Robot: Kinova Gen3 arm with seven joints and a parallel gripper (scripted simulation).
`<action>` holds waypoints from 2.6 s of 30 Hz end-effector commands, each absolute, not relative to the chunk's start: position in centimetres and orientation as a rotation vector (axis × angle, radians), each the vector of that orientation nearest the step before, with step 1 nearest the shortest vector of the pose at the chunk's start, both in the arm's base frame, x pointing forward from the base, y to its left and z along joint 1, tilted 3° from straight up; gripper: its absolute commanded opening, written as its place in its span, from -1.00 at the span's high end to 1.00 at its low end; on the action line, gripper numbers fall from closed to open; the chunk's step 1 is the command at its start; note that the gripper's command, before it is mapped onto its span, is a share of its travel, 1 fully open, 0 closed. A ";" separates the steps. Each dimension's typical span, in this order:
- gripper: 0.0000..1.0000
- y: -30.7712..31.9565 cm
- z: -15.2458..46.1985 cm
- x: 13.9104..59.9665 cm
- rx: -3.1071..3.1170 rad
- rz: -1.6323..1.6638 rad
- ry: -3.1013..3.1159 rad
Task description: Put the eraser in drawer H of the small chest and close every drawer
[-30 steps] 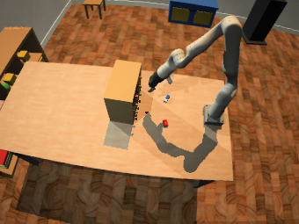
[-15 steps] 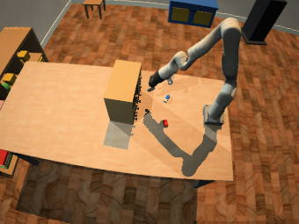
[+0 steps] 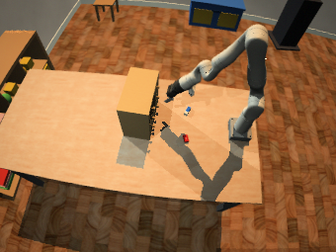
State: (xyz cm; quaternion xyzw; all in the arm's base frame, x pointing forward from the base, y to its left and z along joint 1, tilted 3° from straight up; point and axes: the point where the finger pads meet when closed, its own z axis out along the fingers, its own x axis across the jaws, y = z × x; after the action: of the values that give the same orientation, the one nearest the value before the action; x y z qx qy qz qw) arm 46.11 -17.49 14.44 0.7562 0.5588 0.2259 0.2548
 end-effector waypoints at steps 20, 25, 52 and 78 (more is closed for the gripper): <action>-1.00 -15.3 12.9 47.4 1.936 0.681 1.490; -1.00 -15.4 12.7 47.5 1.926 0.689 1.482; -1.00 -15.5 11.9 48.2 1.872 0.733 1.438; -1.00 -15.5 11.7 48.3 1.858 0.743 1.427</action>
State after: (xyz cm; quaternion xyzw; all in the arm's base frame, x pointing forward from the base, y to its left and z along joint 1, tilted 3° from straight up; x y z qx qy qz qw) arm 48.26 -15.51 11.68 0.7124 0.5471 0.2844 0.3350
